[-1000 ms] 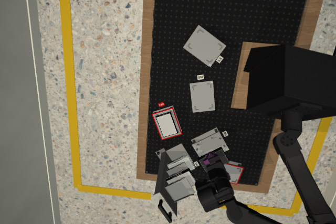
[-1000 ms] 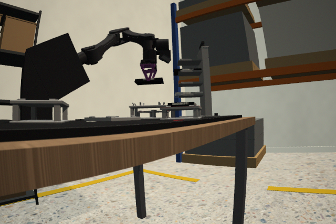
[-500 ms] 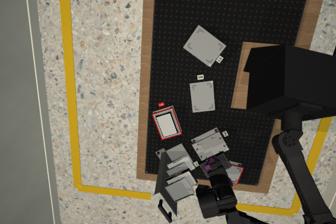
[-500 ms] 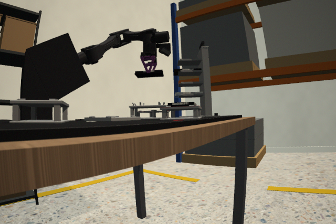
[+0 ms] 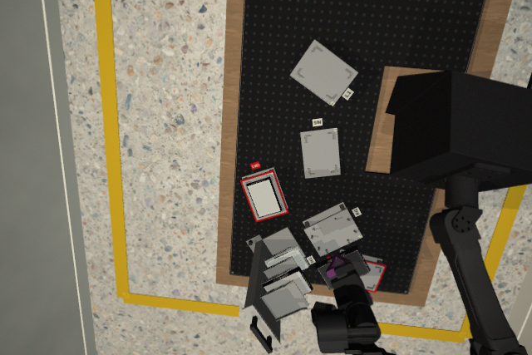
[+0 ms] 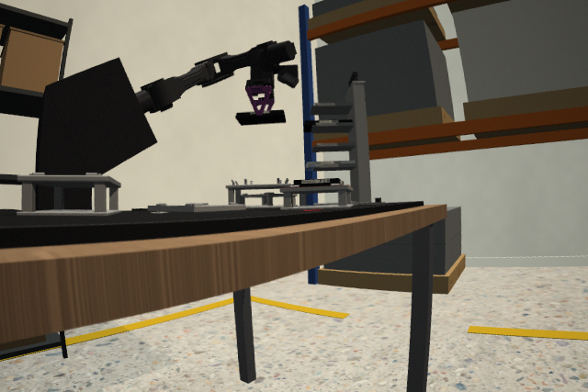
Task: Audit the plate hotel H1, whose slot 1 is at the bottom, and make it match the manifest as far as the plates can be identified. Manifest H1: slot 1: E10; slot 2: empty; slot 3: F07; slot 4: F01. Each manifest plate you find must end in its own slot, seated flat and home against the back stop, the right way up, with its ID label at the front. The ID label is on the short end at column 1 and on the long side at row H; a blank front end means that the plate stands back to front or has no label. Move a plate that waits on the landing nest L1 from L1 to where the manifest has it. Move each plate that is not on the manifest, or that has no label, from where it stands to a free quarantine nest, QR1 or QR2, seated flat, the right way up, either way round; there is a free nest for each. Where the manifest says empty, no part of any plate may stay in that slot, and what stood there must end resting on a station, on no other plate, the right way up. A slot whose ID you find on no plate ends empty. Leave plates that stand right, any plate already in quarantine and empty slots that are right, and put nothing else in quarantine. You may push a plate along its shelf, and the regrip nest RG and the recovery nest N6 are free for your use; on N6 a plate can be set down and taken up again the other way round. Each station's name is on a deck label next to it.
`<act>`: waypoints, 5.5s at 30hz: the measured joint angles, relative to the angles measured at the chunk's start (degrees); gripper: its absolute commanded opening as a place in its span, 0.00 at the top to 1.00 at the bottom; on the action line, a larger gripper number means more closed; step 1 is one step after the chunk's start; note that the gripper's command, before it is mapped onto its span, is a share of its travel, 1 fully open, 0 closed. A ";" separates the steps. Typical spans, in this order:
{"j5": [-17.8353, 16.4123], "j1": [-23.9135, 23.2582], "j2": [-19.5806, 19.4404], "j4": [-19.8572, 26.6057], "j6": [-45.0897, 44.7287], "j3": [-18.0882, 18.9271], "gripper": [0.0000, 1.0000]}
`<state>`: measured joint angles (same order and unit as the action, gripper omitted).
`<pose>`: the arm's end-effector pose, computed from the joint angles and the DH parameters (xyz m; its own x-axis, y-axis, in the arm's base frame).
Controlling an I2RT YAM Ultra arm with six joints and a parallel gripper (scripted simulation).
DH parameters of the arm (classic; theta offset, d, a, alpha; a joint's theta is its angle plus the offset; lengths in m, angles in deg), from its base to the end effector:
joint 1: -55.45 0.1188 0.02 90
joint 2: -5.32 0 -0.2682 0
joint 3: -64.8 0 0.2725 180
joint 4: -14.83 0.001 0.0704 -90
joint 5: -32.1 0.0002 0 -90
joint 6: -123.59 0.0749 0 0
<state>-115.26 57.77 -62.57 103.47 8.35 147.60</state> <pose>0.2105 0.0727 0.3310 -0.7578 -0.2609 -0.5981 -0.6420 0.4623 0.6117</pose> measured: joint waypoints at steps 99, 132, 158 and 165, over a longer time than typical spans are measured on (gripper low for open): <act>1.33 -22.01 -36.65 -1.68 -94.73 -4.15 0.14; 1.33 -22.01 -36.65 -1.68 -94.73 -4.15 0.14; -0.57 -14.27 -46.03 -34.07 -94.75 -16.81 0.14; -0.94 -11.78 -46.71 -40.92 -92.89 -18.38 0.14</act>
<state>-116.20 45.99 -109.28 62.55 -84.54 129.22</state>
